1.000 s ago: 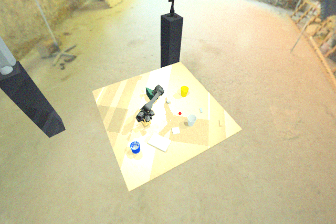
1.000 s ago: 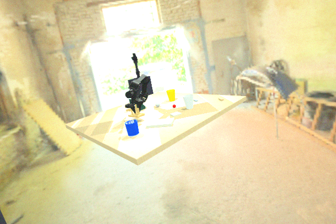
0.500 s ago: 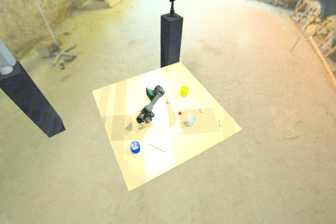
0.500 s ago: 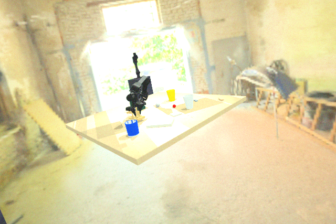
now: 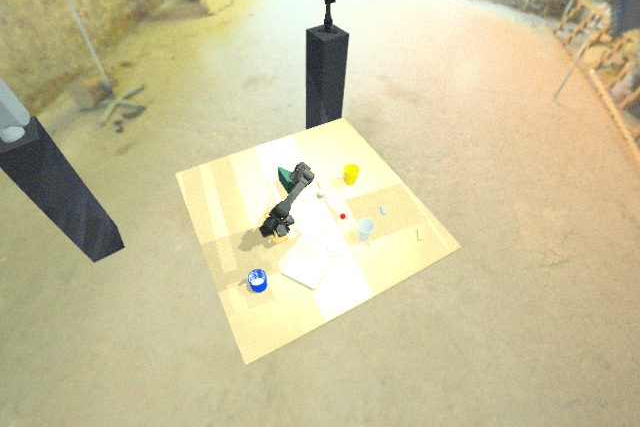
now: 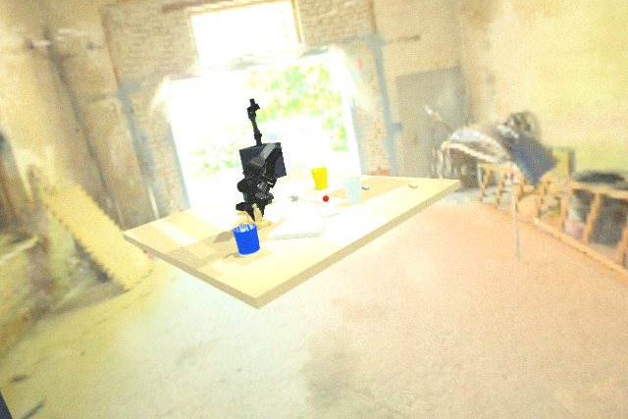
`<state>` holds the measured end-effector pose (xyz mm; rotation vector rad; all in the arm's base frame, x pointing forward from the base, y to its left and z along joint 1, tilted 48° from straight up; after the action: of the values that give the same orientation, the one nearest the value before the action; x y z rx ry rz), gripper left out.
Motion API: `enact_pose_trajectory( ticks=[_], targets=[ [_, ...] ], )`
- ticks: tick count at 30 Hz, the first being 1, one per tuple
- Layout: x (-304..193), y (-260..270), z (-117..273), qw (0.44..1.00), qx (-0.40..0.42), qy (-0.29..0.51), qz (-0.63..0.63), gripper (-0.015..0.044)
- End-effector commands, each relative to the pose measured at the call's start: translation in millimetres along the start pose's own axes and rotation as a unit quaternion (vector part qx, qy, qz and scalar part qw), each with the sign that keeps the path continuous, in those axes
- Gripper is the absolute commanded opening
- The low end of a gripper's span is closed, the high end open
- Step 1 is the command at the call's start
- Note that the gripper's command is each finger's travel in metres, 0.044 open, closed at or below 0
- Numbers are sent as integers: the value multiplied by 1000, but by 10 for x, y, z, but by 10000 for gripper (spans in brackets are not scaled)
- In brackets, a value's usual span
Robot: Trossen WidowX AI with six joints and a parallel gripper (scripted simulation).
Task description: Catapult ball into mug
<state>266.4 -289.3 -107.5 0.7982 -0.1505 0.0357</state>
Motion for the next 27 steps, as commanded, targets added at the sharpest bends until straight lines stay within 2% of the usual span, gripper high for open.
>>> enact_pose_trajectory(
  ticks=[1,14,17,23,26,27],
  targets=[
    [0,1,6,1000,0,0,0,26],
    [0,1,6,1000,0,0,0,368],
    [10,-14,180,1000,-1,-2,-8,440],
    [-39,12,913,999,-5,-11,-41,440],
    [-52,24,990,999,-5,-12,-44,440],
    [-28,2,883,999,-10,-17,-39,440]
  ],
)
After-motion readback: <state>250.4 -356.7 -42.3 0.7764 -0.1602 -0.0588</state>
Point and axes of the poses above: the point midway between the two fingers, 35 mm back from their tips, its own z axis back along the fingers, its own y axis across the jaws, x = y × z, the point moved 9 cm from there along z, back along the fingers, and after that the axes turned 9 degrees about z, right-handed, at the moved point
